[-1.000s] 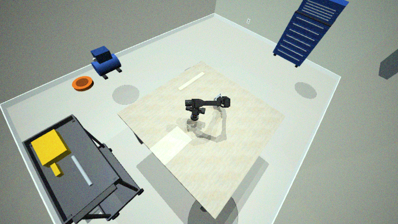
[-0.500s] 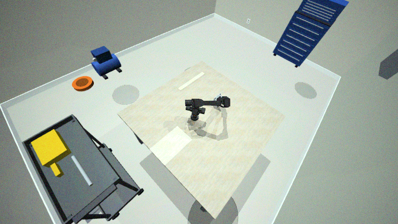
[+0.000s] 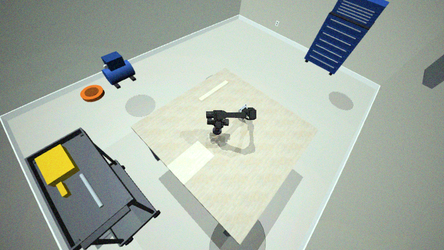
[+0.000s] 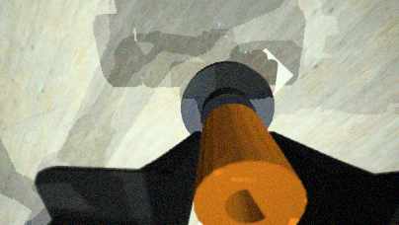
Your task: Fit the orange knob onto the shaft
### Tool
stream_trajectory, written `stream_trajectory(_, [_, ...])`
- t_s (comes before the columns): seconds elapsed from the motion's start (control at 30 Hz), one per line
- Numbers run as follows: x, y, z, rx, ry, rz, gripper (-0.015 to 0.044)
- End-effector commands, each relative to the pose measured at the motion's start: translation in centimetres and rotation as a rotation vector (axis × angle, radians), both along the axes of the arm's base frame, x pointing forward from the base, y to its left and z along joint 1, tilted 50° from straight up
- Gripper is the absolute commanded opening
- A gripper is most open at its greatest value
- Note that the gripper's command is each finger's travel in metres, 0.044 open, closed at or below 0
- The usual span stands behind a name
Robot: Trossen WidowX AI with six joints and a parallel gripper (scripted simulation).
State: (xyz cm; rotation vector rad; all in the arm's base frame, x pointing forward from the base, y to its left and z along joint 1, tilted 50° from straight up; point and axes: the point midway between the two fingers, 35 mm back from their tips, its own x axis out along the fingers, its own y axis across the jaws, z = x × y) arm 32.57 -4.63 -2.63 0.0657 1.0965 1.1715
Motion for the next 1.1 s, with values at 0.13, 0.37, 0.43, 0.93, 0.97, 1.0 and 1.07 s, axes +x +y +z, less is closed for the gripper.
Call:
stream_trajectory(0.13, [0.36, -0.03, -0.24, -0.006, -0.016, -0.002, 0.0000])
stream_trajectory(0.37, [0.36, -0.11, -0.21, -0.006, -0.016, -0.002, 0.0000])
stream_trajectory(0.43, [0.30, -0.24, -0.07, -0.006, -0.016, -0.002, 0.0000])
stream_trajectory(0.93, [-0.29, -0.27, 0.36, 0.000, -0.173, 0.135, 0.0000])
stream_trajectory(0.97, [-0.30, -0.27, 0.36, 0.000, -0.173, 0.135, 0.0000])
stream_trajectory(1.0, [-0.32, -0.27, 0.36, 0.000, -0.173, 0.135, 0.0000])
stream_trajectory(1.07, [-0.34, -0.27, 0.35, 0.000, -0.173, 0.135, 0.0000])
